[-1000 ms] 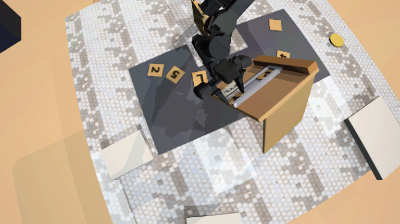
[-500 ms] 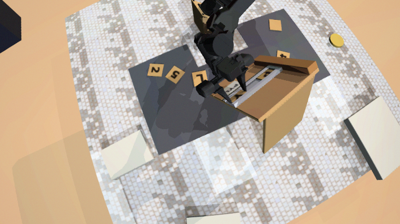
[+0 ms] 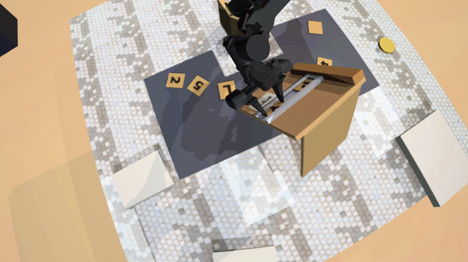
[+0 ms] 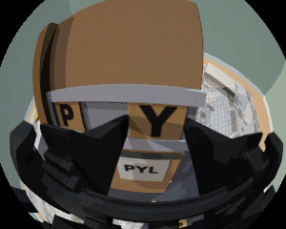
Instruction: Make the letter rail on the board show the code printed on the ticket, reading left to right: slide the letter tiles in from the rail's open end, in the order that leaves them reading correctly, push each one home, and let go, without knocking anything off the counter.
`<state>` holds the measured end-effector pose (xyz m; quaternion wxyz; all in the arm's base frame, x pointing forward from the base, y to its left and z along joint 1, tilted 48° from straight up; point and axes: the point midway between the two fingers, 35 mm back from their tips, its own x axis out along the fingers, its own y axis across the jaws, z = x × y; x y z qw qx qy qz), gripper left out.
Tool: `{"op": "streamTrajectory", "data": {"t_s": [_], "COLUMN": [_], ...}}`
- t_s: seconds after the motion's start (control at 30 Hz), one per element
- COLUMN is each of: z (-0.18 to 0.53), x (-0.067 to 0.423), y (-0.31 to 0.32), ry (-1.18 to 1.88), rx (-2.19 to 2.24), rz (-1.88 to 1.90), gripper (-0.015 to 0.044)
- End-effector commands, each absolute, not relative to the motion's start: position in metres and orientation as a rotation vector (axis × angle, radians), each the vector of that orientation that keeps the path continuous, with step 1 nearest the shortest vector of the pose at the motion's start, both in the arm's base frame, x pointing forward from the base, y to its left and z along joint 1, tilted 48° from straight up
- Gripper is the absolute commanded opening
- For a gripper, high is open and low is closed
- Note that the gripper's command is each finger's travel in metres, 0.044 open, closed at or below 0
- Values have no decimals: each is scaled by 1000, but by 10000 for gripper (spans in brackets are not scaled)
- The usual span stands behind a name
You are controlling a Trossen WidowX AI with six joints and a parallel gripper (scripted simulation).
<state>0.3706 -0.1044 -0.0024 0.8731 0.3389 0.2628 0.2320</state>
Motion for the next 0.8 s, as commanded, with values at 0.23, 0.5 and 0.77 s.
{"op": "streamTrajectory", "data": {"t_s": [0.23, 0.5, 0.77], "z": [2, 5, 9], "x": [368, 367, 366], "y": [-99, -96, -93], "ry": [553, 553, 553], "rx": [711, 712, 712], "rz": [479, 479, 479], "gripper": [0, 0, 0]}}
